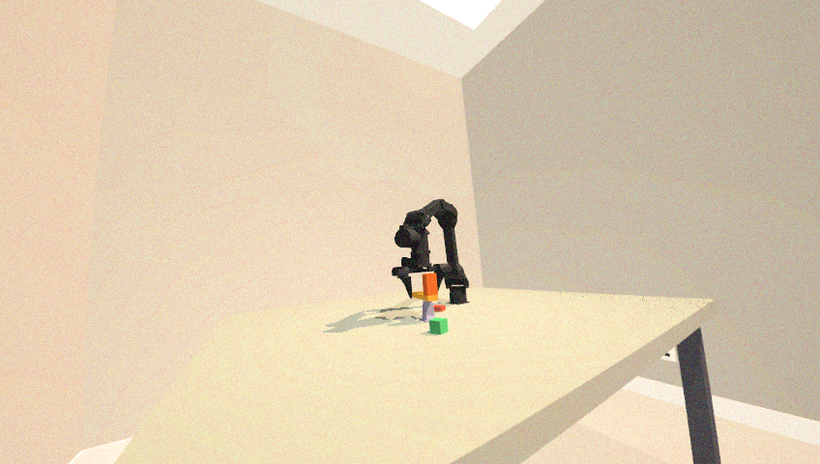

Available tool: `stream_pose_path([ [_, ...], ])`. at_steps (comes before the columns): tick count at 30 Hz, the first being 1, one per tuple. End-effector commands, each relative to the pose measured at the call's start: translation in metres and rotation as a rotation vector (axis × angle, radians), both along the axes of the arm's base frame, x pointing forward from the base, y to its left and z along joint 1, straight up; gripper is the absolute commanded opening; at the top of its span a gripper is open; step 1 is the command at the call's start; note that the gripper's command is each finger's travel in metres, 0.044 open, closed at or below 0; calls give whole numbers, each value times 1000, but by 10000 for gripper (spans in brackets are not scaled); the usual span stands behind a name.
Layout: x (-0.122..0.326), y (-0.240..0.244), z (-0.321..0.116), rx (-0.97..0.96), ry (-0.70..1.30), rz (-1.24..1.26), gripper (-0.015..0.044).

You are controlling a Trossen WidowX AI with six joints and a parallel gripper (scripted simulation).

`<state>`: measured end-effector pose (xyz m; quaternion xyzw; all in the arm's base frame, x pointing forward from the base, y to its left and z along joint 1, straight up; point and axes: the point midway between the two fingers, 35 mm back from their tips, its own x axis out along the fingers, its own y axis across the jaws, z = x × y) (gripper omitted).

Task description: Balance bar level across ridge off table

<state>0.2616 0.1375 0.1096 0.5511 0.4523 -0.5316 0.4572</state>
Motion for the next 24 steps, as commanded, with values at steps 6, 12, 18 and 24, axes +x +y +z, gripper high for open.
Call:
stream_pose_path([
  [6, 3, 2, 50, 0, 0, 0, 440],
  [12, -3, -1, 100, 0, 0, 0, 440],
  [18, -3, -1, 100, 0, 0, 0, 440],
  [24, -3, -1, 100, 0, 0, 0, 440],
])
